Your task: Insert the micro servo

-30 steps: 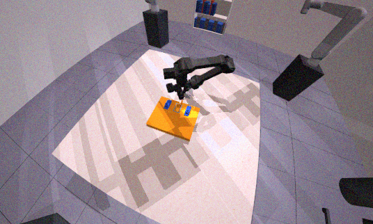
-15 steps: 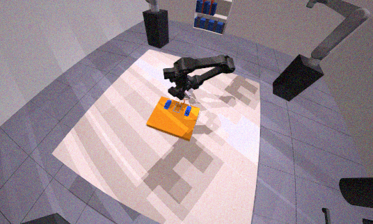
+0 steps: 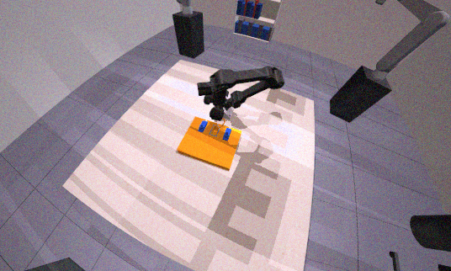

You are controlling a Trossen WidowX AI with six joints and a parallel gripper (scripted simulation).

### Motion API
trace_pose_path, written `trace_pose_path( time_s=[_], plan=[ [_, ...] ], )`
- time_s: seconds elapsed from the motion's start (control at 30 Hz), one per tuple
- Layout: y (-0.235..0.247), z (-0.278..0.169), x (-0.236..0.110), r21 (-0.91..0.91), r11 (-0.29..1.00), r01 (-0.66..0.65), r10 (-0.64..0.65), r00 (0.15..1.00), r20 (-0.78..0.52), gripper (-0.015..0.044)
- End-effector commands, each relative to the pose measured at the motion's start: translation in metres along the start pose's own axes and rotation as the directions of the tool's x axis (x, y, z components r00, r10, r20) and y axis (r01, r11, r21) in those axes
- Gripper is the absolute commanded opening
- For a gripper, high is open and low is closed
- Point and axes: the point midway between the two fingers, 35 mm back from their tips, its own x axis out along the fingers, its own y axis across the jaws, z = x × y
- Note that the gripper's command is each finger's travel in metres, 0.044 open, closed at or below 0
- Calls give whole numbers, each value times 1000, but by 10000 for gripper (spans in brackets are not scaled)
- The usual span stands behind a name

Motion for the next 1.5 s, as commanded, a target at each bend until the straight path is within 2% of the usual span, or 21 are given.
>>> trace_pose_path(
  time_s=[0.0,0.37,0.8,1.23,1.47],
  plan=[
    [0,-1,0,-143,990,-1,1,1000,-2,0],
    [0,-1,0,-501,865,-2,1,1000,-2,0],
    [0,-1,0,-829,560,-2,1,1000,-2,0],
    [0,-1,0,-989,149,-2,1,1000,-2,0],
    [1,-1,0,-992,126,-2,1,1000,-2,0]
  ],
)
